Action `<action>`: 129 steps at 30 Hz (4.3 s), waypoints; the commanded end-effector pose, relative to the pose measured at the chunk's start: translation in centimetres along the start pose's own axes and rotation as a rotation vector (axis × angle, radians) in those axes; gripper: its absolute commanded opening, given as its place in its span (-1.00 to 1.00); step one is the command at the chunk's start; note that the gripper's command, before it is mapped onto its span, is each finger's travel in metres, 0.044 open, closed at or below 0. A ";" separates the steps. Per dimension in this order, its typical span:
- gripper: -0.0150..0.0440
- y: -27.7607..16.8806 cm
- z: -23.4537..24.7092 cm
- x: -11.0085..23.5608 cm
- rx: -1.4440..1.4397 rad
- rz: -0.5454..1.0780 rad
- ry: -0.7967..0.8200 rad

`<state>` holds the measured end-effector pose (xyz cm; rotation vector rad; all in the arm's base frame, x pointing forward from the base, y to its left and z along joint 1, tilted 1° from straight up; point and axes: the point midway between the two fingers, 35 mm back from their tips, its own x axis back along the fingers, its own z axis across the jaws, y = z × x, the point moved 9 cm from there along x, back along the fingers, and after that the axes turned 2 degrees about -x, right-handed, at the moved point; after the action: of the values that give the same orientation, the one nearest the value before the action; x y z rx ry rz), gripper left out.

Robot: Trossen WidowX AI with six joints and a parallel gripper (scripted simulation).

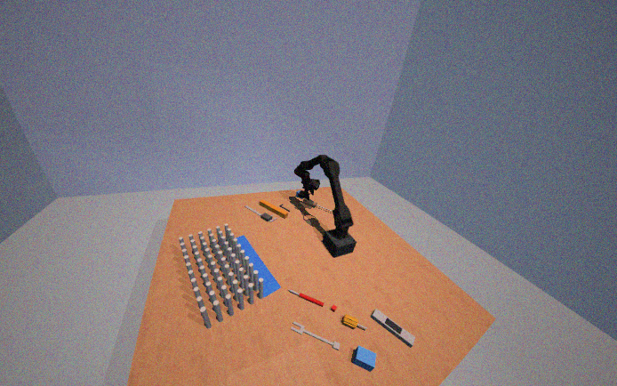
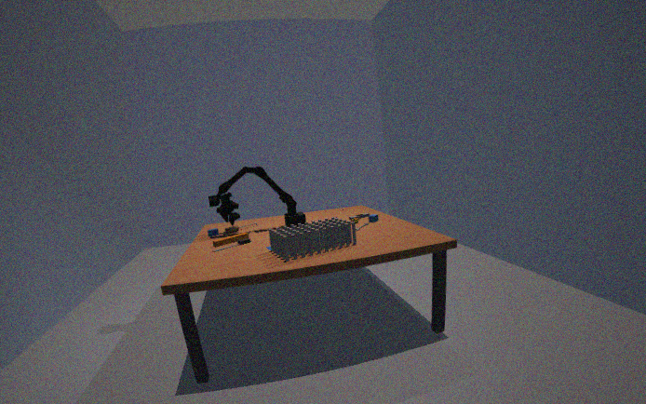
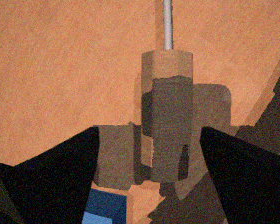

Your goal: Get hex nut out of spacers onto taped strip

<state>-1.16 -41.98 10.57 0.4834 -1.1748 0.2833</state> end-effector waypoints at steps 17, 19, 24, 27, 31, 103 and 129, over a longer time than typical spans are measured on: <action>0.46 -0.6 -1.3 -3.7 0.005 -0.020 -0.006; 0.46 -0.6 -1.4 -3.9 0.005 -0.020 -0.006; 0.46 -0.6 -1.5 -4.0 0.005 -0.020 -0.006; 0.44 -0.6 -1.5 -4.0 0.005 -0.020 -0.006; 0.34 -0.6 -1.5 -4.0 0.005 -0.020 -0.006; -0.49 2.6 -4.3 15.7 0.757 0.140 -0.046; -0.49 4.3 -13.2 18.8 1.631 0.341 -0.011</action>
<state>13.69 -33.34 24.95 1.5972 -0.8625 1.4683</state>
